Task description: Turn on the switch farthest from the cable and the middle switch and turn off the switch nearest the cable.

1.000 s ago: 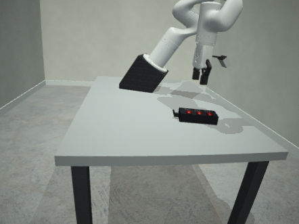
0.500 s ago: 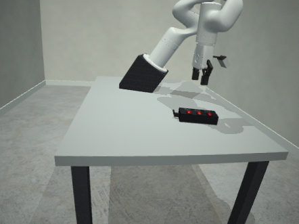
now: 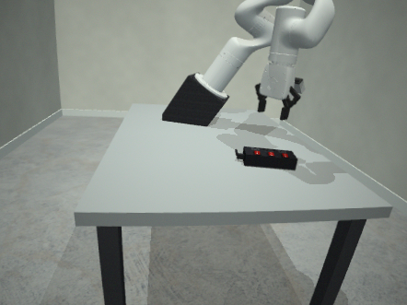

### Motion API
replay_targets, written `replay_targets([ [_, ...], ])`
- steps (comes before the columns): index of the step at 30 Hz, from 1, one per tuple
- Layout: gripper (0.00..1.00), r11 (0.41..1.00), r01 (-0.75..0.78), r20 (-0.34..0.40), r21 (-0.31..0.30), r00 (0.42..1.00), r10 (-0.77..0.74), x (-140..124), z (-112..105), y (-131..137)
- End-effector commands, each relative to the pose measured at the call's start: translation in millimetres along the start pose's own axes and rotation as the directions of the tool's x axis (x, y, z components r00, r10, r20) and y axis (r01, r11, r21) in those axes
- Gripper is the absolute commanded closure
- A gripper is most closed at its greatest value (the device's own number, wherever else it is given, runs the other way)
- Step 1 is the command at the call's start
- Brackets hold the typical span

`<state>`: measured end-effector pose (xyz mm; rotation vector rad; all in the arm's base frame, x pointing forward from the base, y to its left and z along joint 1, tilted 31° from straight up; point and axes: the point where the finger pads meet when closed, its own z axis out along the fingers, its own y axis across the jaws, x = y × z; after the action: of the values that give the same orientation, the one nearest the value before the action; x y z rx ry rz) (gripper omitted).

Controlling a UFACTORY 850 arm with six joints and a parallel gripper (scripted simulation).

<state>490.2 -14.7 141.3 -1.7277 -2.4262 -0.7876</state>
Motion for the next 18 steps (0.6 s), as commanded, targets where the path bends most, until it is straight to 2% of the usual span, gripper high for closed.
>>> replay_targets([
  [1,0.0,0.961,0.275,0.008,-0.024,0.962,-0.275,-3,6,6],
  [6,0.0,0.86,0.51,0.01,-0.007,0.86,-0.51,-5,14,12],
  [8,0.0,0.86,0.51,0.01,-0.007,0.86,-0.51,-5,14,12],
  [9,0.0,0.775,0.632,0.011,-0.006,0.775,-0.632,-6,16,13],
  [13,0.0,0.657,0.754,0.004,0.01,0.657,-0.754,-8,23,18],
  [18,0.0,0.444,0.896,-0.01,0.023,0.444,-0.896,-11,32,23],
])
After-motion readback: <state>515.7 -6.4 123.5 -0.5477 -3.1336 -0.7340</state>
